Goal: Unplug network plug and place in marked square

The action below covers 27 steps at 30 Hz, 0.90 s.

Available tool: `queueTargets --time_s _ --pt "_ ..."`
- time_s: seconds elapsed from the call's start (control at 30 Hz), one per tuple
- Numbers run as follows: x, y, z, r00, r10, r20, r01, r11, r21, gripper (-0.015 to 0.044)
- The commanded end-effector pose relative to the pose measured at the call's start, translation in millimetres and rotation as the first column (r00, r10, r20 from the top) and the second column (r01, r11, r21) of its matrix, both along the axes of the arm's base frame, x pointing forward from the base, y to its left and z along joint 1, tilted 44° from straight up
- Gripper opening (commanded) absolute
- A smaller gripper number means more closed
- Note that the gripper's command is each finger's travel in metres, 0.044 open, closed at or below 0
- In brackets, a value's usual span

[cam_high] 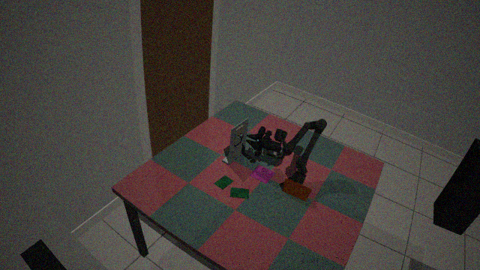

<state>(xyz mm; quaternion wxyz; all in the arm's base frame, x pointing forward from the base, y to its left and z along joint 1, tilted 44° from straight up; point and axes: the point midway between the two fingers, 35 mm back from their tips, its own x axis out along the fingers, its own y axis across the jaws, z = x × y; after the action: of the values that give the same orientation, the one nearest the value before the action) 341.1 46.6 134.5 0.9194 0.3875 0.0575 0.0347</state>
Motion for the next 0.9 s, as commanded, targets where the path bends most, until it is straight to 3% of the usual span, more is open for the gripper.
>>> queueTargets --time_s 0.0,0.67,0.73,0.87 --pt "6 0 0 1.000 0.003 -0.002 -0.003 1.000 0.005 0.0156" --pt "35 -3 2 1.000 0.003 0.000 -0.003 1.000 0.005 0.0156" --pt "35 -3 2 1.000 0.003 0.000 -0.003 1.000 0.005 0.0104" --pt "35 -3 2 1.000 0.003 0.000 -0.003 1.000 0.005 0.0077"
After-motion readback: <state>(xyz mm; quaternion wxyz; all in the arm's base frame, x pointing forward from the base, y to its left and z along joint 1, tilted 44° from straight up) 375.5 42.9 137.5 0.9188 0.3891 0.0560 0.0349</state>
